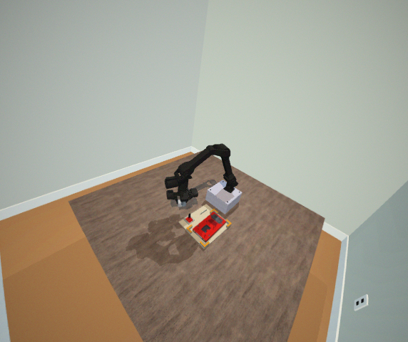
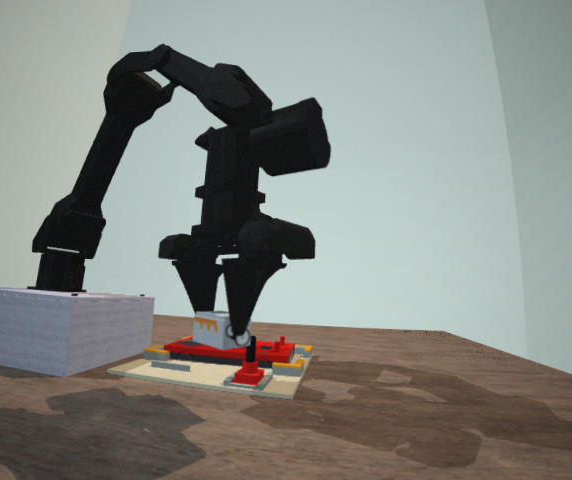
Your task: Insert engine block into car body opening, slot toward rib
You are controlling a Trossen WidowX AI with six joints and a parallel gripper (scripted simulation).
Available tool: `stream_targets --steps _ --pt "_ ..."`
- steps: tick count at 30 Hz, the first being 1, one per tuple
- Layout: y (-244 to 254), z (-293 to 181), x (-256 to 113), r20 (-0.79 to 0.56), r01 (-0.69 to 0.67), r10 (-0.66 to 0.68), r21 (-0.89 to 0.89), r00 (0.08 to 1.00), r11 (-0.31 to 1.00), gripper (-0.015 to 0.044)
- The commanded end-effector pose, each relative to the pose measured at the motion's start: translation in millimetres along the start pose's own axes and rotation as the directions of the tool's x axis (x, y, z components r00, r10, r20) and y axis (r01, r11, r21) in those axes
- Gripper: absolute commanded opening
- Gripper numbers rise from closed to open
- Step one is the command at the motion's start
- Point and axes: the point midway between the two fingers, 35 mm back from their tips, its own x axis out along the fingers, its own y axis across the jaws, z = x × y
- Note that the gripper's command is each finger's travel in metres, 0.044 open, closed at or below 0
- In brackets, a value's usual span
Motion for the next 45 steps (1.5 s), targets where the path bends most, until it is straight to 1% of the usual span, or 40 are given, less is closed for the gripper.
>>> stream_targets --steps 1,15,17,20,24,30,34,38,45 --pt "-0.2 -0.5 -14.9 -0.002 0.007 -0.007 -0.008 1.000 1.000 0.0000" --pt "6.0 -2.6 -57.1 -0.008 0.005 -0.005 -0.024 1.000 1.000 0.0000" --pt "6.0 -2.5 -55.5 -0.008 0.005 -0.005 -0.025 1.000 1.000 0.0000" --pt "5.5 -1.6 -40.8 -0.008 0.005 -0.005 -0.025 1.000 1.000 0.0000" --pt "5.5 -1.6 -40.8 -0.008 0.005 -0.005 -0.025 1.000 1.000 0.0000" --pt "6.0 -2.7 -43.5 0.035 0.004 -0.003 -0.025 0.999 1.000 0.0000" --pt "6.1 -5.4 -42.7 0.106 0.001 0.002 -0.025 0.994 1.000 0.0000" --pt "6.4 -9.5 -40.6 0.223 -0.006 0.012 -0.026 0.975 1.000 0.0000" --pt "6.8 -16.8 -36.7 0.439 -0.012 0.025 -0.032 0.898 0.999 0.0000"
